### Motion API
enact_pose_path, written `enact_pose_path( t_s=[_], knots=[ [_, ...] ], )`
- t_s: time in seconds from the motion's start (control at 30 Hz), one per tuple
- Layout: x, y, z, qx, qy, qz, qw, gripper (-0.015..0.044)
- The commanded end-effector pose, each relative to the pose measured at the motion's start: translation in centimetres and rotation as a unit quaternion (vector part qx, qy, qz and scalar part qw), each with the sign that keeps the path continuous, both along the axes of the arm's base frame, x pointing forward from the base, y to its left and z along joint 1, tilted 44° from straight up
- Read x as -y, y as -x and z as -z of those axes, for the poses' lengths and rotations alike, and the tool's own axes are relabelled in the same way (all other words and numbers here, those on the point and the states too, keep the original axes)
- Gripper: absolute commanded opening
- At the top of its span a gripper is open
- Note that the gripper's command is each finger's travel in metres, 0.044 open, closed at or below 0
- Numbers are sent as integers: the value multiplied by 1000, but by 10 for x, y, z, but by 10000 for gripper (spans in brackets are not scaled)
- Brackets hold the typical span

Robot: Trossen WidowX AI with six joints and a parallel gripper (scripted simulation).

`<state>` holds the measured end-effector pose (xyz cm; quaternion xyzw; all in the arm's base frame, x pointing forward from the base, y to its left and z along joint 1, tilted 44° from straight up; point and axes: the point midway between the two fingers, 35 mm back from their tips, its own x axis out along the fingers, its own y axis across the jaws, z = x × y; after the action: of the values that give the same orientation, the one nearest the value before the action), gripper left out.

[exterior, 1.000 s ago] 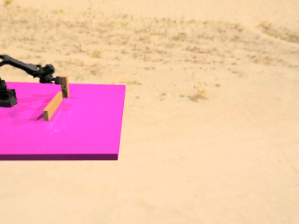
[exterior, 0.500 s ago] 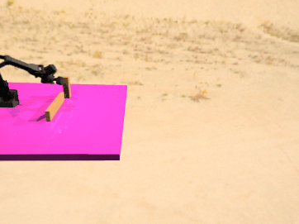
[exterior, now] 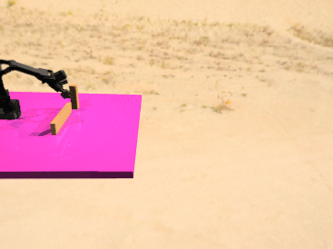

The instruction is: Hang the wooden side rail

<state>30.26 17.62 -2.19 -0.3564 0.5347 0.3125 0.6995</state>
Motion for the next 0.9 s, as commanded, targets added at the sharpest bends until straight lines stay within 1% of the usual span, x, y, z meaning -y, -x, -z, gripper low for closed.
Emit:
enact_pose_path(
  t_s=[0.0, 0.1, 0.2, 0.57, 0.87],
  knots=[
    [2, -10, -2, -17, 35, 331, 943, 440],
    [3, -12, -4, -2, 52, 449, 892, 440],
    [5, -13, -6, 13, 64, 505, 861, 440],
    [9, -19, -18, 95, 84, 683, 719, 440],
    [11, -23, -28, 179, 64, 792, 581, 440]
  ],
)
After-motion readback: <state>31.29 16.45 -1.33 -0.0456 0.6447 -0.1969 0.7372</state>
